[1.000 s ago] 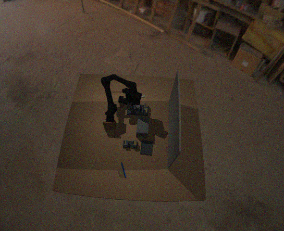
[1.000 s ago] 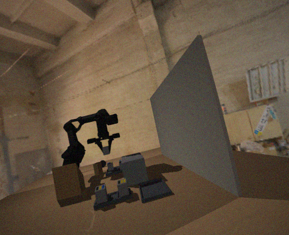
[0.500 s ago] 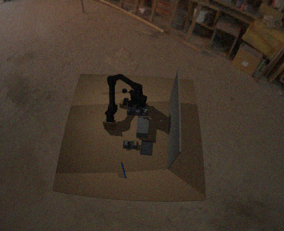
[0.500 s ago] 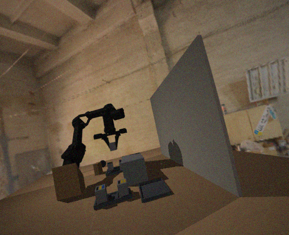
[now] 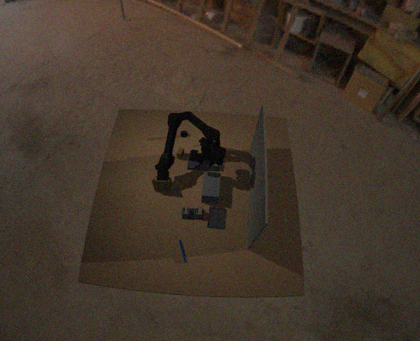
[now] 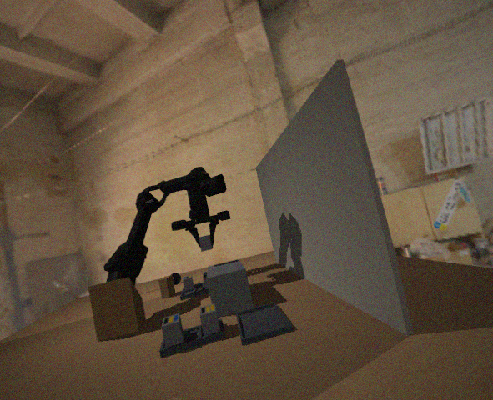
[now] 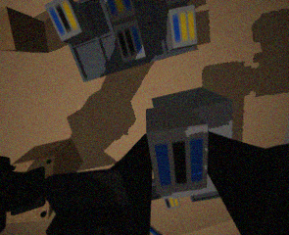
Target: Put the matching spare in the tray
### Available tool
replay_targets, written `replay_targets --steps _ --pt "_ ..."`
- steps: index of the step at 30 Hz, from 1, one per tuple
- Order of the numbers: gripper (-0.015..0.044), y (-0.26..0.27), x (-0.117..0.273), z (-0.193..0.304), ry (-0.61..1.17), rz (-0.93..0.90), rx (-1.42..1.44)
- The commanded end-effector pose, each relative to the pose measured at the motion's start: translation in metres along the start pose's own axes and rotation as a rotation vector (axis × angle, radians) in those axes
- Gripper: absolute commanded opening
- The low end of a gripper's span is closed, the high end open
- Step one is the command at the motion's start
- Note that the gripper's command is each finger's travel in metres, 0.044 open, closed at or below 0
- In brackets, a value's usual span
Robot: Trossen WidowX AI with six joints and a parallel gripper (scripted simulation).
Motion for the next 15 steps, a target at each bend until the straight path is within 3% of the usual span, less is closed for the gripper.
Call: replay_targets --steps 1,15 --pt "0.0 -0.015 0.004 0.012 0.008 0.005 0.011" --pt "0.0 -0.058 0.006 0.06 0.01 0.001 0.016"
Point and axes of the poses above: the point midway between the two fingers, 35 mm back from their tips, its own x axis back along the fingers, its own y axis across the jaws, z = x × y, the point moved 6 cm from there along x, back along the fingers, and after that the axes turned 4 degrees about -x, right-handed, at the moved point
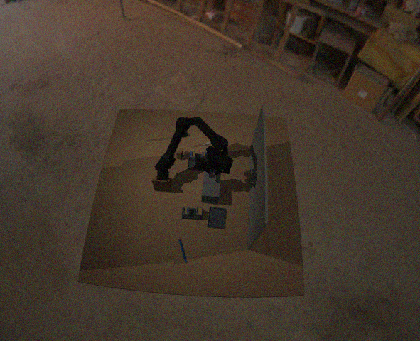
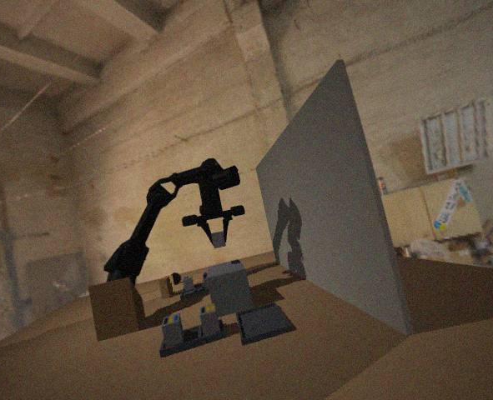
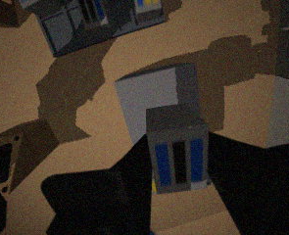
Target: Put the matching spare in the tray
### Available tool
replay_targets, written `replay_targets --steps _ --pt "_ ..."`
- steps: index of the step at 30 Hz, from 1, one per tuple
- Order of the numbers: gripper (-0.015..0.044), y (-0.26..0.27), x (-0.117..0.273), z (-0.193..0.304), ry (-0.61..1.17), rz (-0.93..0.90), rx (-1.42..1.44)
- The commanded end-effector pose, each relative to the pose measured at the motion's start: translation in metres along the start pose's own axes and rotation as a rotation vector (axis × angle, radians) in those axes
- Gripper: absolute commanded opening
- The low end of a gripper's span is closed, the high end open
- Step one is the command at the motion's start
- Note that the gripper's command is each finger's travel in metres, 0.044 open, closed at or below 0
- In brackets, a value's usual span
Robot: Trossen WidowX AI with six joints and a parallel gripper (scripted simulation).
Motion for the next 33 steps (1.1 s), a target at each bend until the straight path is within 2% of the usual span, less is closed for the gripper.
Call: replay_targets --steps 1,33 --pt "0.0 -0.013 0.002 0.016 0.008 0.004 0.01" --pt "0.0 -0.073 -0.025 0.162 -0.004 0.006 0.054"
Point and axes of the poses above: the point midway between the two fingers, 35 mm back from their tips, its own x axis back along the fingers, its own y axis across the jaws, z = x × y, the point moved 6 cm from there along x, back along the fingers, and after that the axes turned 4 degrees about -x, right-handed, at the moved point
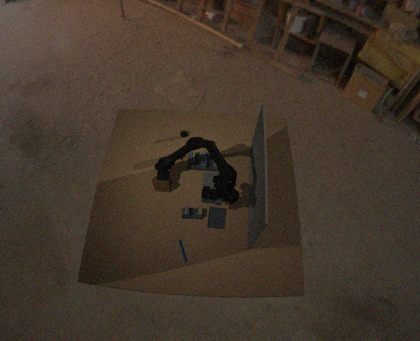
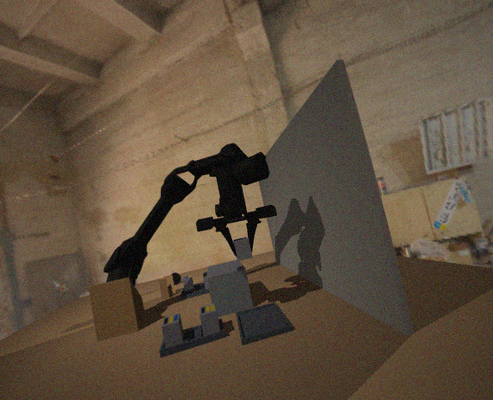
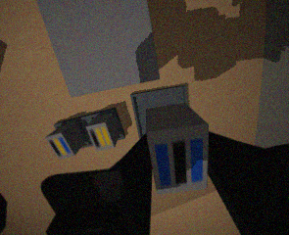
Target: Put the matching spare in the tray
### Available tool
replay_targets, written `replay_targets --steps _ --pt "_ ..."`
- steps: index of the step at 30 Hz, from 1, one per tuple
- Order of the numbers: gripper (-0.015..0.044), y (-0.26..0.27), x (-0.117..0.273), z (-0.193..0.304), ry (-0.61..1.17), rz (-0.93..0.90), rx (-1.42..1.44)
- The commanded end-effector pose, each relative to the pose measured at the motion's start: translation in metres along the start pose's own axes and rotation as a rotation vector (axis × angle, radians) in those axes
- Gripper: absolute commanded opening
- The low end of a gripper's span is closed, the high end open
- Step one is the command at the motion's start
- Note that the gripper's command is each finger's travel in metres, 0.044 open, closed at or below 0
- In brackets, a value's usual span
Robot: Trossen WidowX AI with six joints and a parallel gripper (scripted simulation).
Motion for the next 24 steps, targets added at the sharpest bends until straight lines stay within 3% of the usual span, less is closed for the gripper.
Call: replay_targets --steps 1,7,24 --pt "0.0 -0.004 -0.003 0.021 0.006 0.006 0.014" --pt "0.0 -0.006 -0.012 0.048 0.001 0.007 0.023" --pt "0.0 -0.008 -0.022 0.05 0.002 0.007 0.024"
Point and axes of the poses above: the point midway between the two fingers, 35 mm back from their tips, its own x axis back along the fingers, its own y axis across the jaws, z = x × y, the point moved 6 cm from there along x, back along the fingers, and after that the axes turned 4 degrees about -x, right-handed, at the moved point
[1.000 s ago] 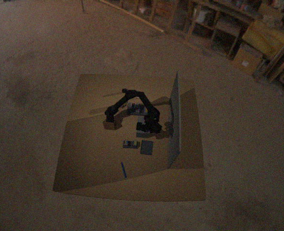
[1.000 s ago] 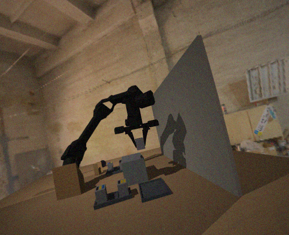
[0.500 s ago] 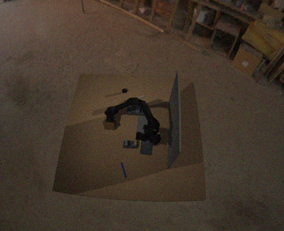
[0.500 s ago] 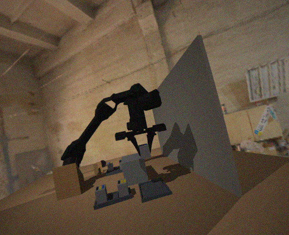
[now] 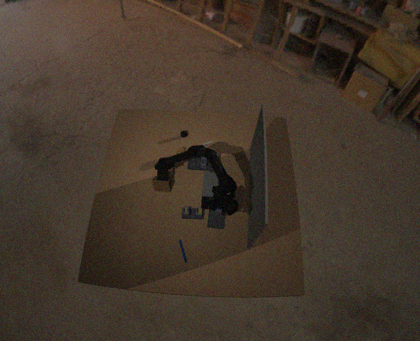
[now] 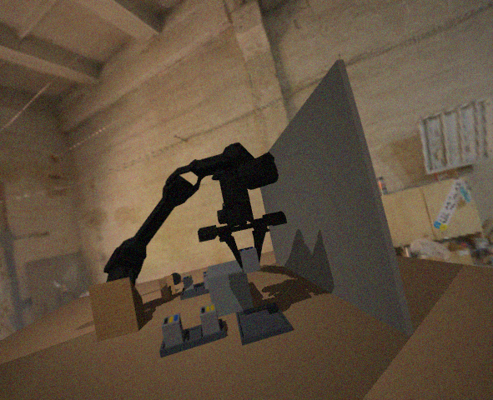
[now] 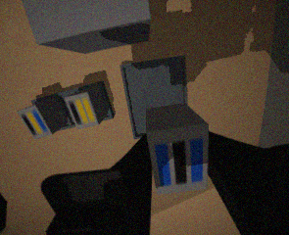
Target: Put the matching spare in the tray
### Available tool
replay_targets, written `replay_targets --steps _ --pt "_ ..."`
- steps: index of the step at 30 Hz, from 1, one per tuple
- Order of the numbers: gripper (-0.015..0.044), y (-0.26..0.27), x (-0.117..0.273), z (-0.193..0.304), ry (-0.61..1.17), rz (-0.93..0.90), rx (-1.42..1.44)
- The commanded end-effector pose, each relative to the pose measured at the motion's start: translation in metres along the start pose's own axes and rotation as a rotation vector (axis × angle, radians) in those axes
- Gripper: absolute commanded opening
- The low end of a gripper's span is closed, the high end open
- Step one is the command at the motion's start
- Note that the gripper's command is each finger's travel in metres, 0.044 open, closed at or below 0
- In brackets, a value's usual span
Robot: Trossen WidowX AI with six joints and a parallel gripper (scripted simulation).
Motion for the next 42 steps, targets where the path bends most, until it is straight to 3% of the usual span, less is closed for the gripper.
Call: replay_targets --steps 1,42 --pt "0.0 0.0 -0.004 0.001 0.0 0.0 -0.004" --pt "0.0 -0.003 -0.043 0.002 0.0 0.001 -0.004"
Point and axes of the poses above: the point midway between the two fingers, 35 mm back from their tips, its own x axis back along the fingers, its own y axis across the jaws, z = x × y, the point moved 6 cm from there along x, back along the fingers, and after that the axes turned 4 degrees about -x, right-handed, at the moved point
